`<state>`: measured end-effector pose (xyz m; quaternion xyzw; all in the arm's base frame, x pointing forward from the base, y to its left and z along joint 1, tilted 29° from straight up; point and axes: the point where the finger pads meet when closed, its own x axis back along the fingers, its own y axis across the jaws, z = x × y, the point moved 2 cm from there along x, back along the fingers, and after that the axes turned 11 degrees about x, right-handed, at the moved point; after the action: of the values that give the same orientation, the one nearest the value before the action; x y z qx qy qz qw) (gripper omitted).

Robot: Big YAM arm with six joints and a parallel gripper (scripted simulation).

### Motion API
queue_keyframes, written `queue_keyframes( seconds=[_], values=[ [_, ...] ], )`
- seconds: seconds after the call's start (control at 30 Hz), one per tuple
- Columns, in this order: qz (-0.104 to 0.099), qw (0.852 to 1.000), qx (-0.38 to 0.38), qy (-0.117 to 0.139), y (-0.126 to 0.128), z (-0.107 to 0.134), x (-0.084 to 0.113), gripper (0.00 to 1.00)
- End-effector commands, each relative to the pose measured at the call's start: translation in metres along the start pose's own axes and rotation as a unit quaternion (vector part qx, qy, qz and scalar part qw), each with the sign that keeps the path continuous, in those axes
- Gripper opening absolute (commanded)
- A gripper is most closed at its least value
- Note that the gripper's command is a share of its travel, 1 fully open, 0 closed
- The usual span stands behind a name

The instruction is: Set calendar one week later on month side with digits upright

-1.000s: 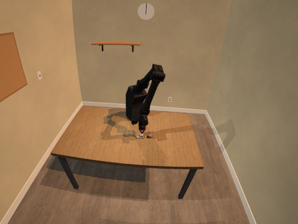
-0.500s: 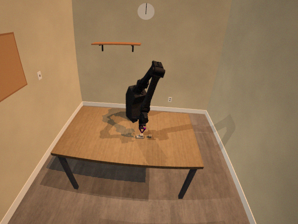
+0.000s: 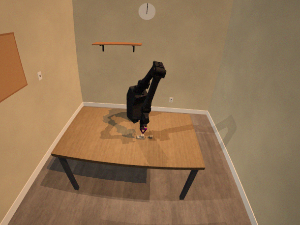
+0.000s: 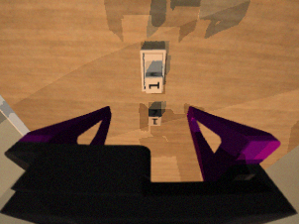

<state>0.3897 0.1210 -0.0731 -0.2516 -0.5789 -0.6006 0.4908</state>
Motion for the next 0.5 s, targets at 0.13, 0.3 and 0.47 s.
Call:
queue_keyframes(
  seconds=[0.13,0.3,0.47],
  values=[
    [0.008,1.0,0.007,-0.001,-0.009,-0.001,0.001,1.0],
    [0.009,0.999,0.049,0.0,-0.008,0.005,-0.001,1.0],
    [0.008,0.993,0.116,0.001,-0.005,0.009,-0.003,1.0]
  ],
)
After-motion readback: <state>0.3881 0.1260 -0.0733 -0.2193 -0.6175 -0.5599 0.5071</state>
